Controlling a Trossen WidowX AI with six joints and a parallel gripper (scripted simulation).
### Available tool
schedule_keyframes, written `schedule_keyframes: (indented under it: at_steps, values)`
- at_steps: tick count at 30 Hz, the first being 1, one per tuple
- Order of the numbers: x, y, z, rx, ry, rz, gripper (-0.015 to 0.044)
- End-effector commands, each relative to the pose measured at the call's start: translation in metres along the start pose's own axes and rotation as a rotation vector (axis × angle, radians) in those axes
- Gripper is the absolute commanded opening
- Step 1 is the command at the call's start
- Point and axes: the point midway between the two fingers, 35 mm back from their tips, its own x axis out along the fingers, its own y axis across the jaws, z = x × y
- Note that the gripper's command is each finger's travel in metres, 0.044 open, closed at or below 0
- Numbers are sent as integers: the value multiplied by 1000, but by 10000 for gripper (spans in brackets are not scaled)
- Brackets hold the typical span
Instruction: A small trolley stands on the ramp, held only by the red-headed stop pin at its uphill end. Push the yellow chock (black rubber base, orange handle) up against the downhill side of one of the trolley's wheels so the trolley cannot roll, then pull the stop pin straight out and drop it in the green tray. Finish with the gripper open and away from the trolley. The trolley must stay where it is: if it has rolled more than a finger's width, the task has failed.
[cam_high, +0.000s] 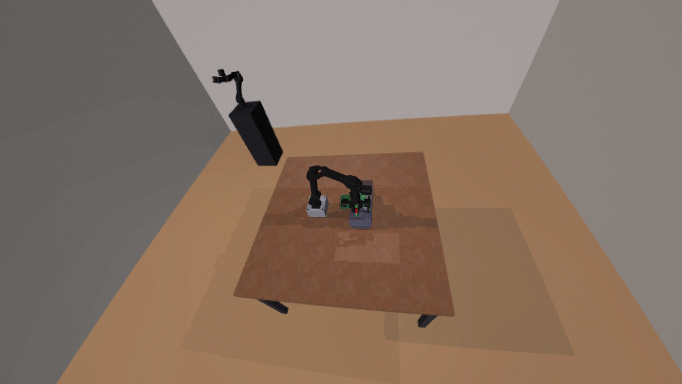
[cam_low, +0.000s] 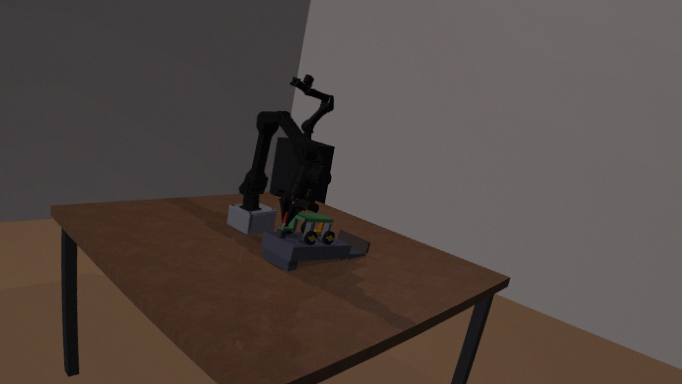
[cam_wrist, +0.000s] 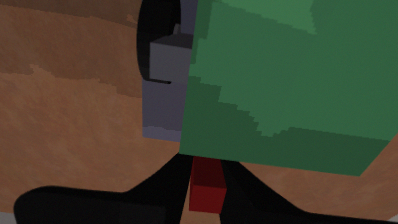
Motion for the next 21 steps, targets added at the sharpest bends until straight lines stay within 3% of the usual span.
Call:
schedule_keyframes:
  at_steps: [1, 21]
  values:
    - [-5, 0, -1, 2, 1, -5, 0]
    - [-17, 1, -1, 2, 1, -5, 0]
